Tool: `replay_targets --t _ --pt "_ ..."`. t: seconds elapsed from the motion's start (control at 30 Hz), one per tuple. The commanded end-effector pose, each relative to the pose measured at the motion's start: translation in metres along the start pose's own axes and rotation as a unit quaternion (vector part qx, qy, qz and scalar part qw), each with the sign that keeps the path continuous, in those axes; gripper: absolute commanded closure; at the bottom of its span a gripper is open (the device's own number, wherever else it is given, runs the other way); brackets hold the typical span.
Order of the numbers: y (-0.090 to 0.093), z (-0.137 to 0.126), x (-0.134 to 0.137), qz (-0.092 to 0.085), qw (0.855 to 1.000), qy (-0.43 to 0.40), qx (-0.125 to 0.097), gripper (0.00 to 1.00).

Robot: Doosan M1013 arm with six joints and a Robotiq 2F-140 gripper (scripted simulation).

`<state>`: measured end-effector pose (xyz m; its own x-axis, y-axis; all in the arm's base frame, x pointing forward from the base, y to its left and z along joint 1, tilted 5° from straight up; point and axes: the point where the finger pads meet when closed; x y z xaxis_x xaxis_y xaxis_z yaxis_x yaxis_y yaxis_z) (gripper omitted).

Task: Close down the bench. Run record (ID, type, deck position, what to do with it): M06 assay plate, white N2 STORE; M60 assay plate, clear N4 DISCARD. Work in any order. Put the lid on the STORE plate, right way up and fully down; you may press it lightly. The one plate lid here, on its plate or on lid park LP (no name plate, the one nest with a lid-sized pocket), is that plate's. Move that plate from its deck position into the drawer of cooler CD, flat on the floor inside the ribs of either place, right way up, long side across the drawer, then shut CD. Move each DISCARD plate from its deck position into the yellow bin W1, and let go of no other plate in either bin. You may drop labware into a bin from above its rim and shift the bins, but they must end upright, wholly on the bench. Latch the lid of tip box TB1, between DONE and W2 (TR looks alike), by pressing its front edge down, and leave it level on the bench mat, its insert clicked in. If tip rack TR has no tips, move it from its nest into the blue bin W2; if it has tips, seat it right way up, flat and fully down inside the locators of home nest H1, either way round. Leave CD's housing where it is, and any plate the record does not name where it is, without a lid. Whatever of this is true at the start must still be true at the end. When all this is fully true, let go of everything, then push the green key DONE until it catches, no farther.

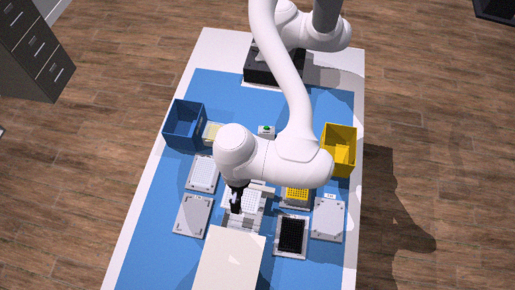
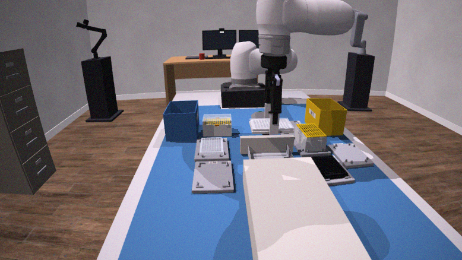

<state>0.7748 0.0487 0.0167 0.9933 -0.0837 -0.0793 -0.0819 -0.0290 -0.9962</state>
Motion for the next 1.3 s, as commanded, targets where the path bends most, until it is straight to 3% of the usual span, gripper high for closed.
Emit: replay_targets --t 0.0,0.43,1.27 --pt "0.000 0.009 -0.004 0.000 1.000 0.000 0.000 1.00" --pt "0.000 0.009 -0.004 0.000 1.000 0.000 0.000 1.00" --pt "0.030 0.008 -0.004 0.000 1.000 0.000 0.000 1.00"
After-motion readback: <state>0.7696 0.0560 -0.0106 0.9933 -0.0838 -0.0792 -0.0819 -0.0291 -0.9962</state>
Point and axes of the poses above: the point where the finger pads meet when closed, its own y axis out along the fingers, its own x axis across the jaws, z = x × y, and after that the axes turned 7 degrees about y, right-handed
